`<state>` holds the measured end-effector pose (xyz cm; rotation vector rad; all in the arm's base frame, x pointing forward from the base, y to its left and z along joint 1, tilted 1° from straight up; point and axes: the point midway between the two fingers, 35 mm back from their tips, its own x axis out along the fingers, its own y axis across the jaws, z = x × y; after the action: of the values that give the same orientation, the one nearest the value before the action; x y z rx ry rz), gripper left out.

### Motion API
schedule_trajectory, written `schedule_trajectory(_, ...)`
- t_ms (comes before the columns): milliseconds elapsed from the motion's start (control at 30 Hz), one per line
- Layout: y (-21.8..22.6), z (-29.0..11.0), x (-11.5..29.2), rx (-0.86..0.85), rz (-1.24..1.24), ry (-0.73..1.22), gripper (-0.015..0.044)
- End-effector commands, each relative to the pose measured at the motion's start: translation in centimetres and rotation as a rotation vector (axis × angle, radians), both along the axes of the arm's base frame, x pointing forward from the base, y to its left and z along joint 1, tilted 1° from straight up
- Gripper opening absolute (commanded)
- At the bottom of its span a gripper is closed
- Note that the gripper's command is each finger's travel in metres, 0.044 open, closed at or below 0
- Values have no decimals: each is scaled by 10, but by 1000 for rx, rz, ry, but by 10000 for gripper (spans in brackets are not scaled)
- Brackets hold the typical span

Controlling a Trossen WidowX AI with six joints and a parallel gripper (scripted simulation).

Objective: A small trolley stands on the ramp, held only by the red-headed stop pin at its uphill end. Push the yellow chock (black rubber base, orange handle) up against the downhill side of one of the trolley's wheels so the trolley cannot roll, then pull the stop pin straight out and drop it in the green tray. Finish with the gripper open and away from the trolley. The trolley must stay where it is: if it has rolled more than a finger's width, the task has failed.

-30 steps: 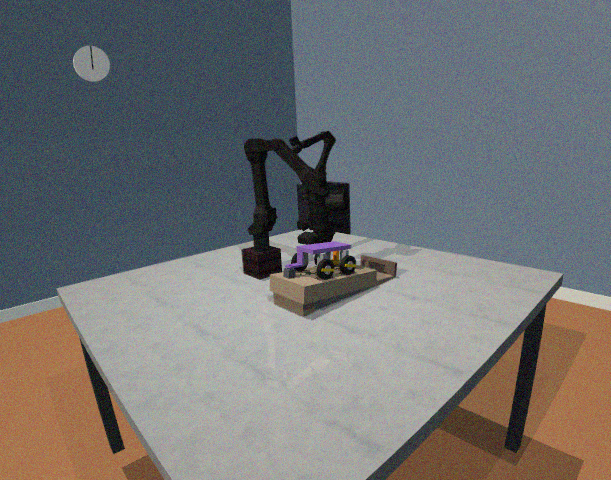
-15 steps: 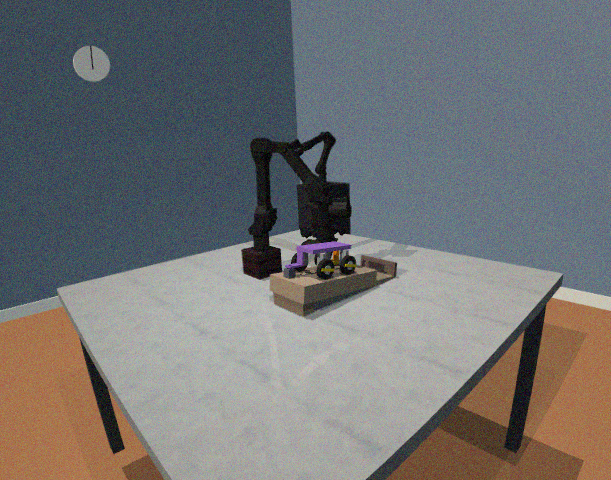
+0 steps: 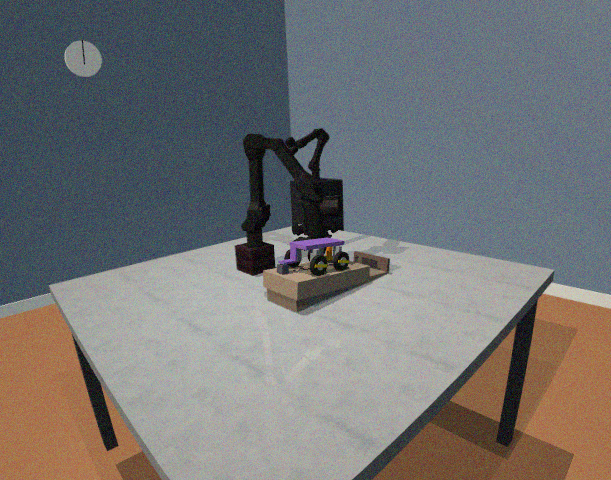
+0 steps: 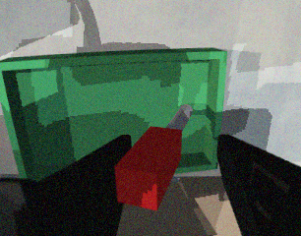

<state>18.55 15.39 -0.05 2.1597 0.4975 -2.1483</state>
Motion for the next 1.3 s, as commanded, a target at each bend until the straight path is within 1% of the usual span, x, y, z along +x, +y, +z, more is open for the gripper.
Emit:
schedule_trajectory(0, -3, -1, 1, 3, 6, -1, 190)
schedule_trajectory(1267, -26, -16, 8, 1, 6, -1, 190)
